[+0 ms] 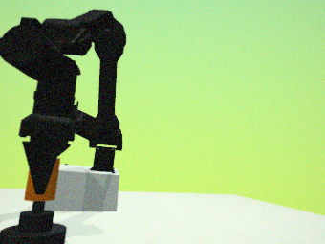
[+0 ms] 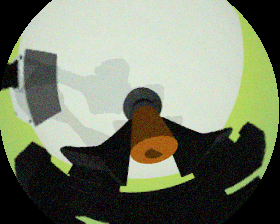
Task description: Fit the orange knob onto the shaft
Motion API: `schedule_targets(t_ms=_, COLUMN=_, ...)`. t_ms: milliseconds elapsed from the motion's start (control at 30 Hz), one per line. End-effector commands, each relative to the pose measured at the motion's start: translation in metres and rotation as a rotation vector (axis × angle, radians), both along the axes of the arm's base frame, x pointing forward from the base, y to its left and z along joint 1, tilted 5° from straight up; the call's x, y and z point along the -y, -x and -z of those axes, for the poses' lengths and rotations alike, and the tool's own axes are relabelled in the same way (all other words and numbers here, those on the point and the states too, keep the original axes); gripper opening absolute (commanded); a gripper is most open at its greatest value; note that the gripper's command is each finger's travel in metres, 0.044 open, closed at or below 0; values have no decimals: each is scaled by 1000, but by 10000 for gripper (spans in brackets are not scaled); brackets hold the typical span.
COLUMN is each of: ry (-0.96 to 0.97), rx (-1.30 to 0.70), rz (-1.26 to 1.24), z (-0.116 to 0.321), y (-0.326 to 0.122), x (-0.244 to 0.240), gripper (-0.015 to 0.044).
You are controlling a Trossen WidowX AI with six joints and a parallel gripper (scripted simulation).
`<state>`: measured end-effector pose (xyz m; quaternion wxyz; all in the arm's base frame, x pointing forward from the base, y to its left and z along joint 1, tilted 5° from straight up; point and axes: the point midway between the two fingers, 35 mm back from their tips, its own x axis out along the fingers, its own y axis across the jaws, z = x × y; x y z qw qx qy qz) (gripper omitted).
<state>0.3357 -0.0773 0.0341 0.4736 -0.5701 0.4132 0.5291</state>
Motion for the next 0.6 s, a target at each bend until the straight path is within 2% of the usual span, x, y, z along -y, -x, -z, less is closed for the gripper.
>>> schedule_targets(t_ms=0, ry=-1, rx=-2, rz=-3, z=1, y=2, x=-1, gripper=0)
schedule_targets(t_ms=300, ry=0, rx=-2, rz=-12, z=-4, y=1, x=0, gripper=0)
schedule_targets(t_ms=567, ry=19, rx=4, rz=-212, z=-2, y=-3, x=1, gripper=0)
